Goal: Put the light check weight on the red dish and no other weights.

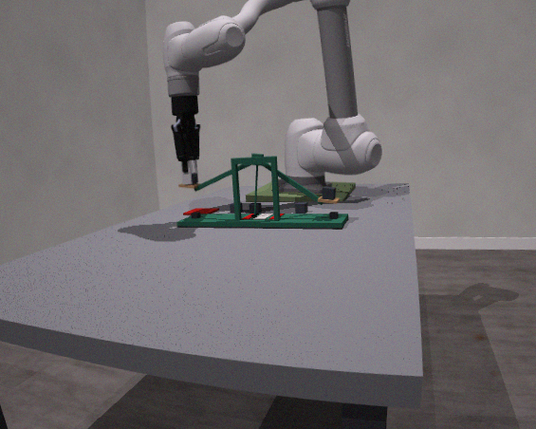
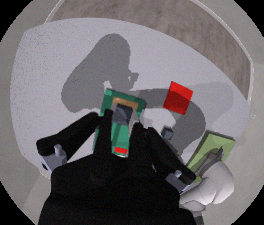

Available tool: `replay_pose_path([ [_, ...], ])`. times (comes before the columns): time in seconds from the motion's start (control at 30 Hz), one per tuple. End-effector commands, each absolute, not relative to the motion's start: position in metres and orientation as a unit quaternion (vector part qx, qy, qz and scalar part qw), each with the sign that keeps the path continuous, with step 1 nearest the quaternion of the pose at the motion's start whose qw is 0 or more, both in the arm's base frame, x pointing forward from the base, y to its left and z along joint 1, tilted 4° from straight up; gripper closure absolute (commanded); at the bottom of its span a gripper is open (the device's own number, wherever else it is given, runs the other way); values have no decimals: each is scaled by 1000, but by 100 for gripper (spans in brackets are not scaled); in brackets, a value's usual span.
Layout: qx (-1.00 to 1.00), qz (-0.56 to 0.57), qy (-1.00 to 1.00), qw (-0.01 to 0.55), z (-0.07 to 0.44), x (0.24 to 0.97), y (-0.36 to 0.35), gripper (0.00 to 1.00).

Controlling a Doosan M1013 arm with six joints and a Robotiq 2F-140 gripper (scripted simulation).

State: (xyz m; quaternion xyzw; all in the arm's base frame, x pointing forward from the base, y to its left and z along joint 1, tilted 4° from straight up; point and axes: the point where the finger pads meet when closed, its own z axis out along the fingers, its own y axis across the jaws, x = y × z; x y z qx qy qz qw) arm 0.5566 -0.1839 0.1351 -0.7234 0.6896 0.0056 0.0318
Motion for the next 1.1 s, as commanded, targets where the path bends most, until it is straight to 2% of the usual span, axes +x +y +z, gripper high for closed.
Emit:
replay_pose_path([
  [0.0, -723, 6, 690, 32, 131, 557, -182, 76],
  [1.07, -723, 6, 690, 32, 111, 557, -174, 76],
])
